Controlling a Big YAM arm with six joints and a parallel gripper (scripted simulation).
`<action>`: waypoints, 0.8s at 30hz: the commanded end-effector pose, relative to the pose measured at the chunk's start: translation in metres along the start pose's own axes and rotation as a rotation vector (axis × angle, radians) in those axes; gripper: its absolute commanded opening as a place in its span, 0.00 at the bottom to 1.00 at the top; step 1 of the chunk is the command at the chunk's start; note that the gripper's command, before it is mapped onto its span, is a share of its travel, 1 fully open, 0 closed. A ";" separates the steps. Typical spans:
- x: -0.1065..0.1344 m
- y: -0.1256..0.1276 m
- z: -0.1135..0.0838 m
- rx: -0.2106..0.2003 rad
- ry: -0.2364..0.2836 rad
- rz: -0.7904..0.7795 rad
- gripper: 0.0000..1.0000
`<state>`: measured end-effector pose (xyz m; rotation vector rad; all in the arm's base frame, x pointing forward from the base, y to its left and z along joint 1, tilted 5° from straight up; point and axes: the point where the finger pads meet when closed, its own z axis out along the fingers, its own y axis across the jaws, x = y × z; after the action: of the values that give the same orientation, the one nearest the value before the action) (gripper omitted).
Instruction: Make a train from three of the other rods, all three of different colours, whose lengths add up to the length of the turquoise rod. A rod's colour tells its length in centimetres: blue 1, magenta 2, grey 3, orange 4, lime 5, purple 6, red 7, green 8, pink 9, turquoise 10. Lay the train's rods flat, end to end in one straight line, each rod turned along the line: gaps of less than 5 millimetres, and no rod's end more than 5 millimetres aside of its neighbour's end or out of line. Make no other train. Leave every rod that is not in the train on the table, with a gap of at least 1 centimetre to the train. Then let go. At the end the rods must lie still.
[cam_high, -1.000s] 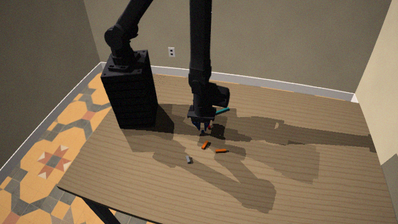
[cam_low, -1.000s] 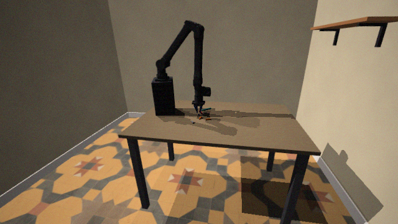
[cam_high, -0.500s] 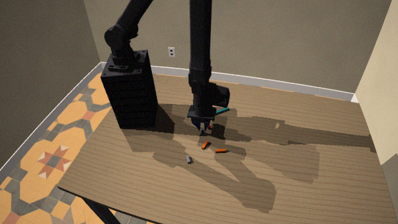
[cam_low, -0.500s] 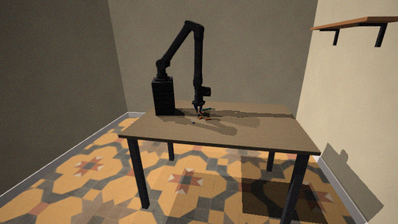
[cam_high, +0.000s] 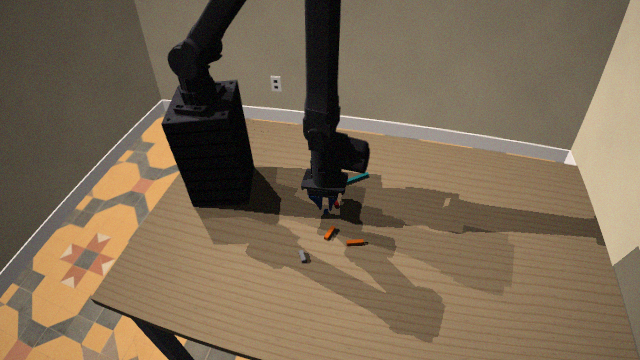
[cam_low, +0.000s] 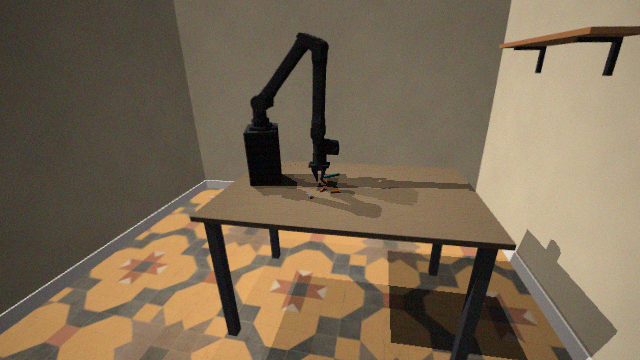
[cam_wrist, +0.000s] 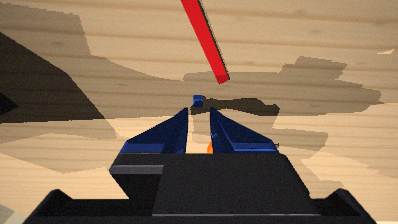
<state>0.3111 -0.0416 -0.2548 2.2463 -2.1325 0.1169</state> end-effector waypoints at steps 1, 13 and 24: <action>0.001 0.001 0.005 0.003 -0.005 0.002 0.23; 0.000 0.005 0.005 -0.002 -0.006 0.001 0.23; 0.000 0.007 0.005 -0.004 -0.007 0.001 0.23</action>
<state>0.3111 -0.0417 -0.2548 2.2462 -2.1327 0.1169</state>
